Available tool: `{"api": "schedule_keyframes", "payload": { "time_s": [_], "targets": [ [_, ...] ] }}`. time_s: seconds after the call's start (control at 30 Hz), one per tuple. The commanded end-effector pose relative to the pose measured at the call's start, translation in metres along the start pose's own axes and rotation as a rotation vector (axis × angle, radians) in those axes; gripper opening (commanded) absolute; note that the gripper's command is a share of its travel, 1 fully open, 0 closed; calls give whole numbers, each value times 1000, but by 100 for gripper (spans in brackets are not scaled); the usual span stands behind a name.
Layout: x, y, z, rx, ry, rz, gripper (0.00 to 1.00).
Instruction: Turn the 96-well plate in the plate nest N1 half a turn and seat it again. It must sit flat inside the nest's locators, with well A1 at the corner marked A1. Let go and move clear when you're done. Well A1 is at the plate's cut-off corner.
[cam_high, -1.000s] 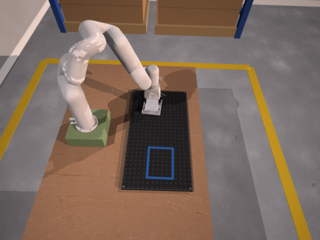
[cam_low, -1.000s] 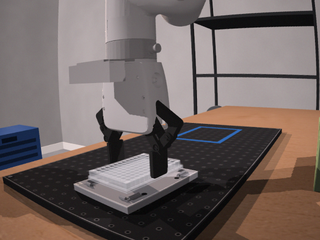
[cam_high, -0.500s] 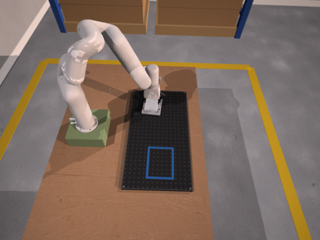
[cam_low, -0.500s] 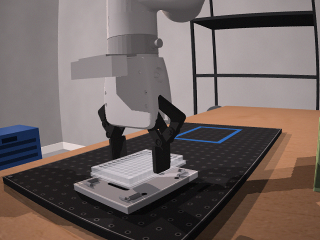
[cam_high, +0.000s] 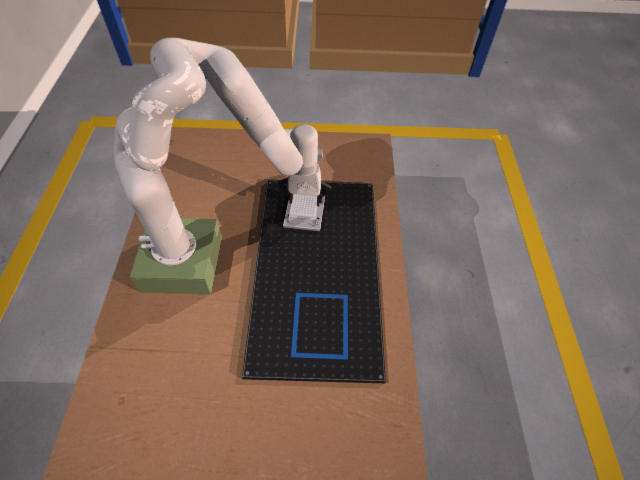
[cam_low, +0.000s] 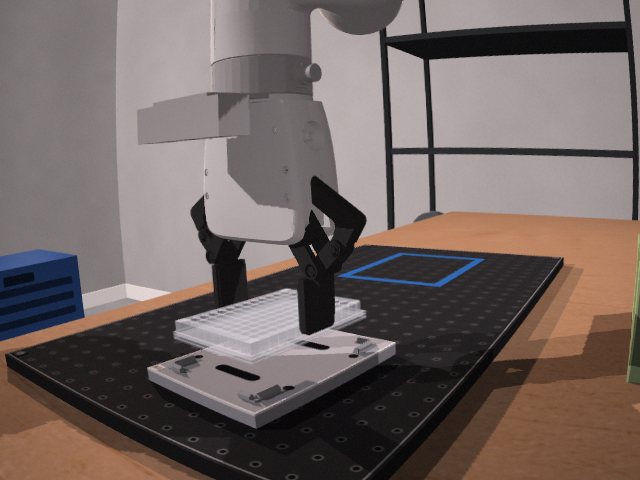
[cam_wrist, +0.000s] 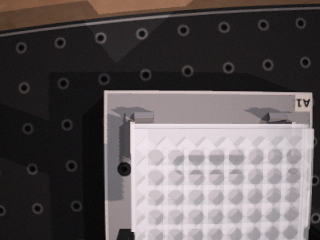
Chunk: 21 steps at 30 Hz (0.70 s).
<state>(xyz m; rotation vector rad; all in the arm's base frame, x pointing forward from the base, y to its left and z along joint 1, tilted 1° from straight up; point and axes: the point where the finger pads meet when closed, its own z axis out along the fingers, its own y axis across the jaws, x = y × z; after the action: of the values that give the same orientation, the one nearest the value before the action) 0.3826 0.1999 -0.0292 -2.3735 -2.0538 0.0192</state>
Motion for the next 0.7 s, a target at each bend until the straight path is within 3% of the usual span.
{"api": "schedule_keyframes", "payload": {
  "time_s": [0.0, 0.67],
  "targets": [
    [1, 1, -3, 0, 6, 0, 0],
    [1, 1, -33, 0, 6, 0, 0]
  ]
}}
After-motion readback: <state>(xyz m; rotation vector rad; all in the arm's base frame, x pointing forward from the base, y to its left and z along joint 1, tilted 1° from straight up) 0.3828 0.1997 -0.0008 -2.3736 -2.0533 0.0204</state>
